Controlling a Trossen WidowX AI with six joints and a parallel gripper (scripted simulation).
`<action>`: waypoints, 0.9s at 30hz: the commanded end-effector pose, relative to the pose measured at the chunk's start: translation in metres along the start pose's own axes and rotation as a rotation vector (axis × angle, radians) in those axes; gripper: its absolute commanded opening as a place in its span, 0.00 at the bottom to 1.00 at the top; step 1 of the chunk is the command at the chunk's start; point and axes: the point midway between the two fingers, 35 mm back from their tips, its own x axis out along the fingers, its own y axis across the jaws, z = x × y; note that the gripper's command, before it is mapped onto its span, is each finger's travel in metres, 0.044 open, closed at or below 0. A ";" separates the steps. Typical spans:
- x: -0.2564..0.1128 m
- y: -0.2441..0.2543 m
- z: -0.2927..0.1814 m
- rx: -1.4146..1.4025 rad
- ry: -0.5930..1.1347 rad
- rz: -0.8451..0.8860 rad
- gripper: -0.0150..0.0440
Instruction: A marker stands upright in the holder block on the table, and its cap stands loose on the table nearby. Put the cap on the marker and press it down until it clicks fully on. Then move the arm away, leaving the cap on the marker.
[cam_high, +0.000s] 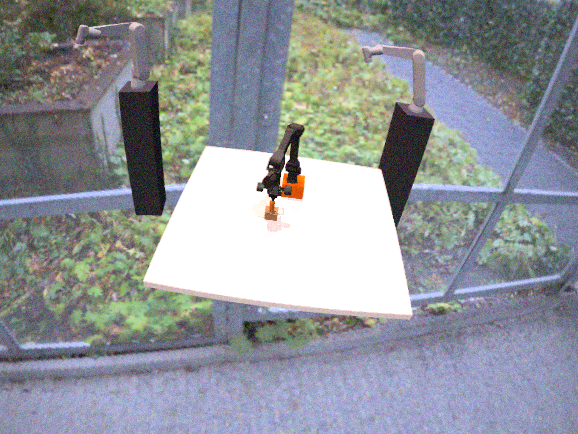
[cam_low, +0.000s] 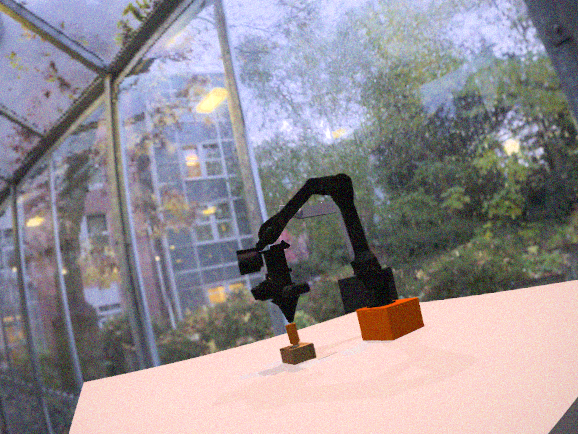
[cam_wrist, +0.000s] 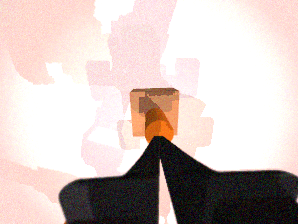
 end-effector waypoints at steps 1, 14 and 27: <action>-0.046 -0.002 0.006 0.001 -0.022 -0.008 0.25; -0.084 -0.001 0.002 0.001 -0.021 -0.008 0.39; -0.084 -0.001 0.002 0.001 -0.021 -0.008 0.97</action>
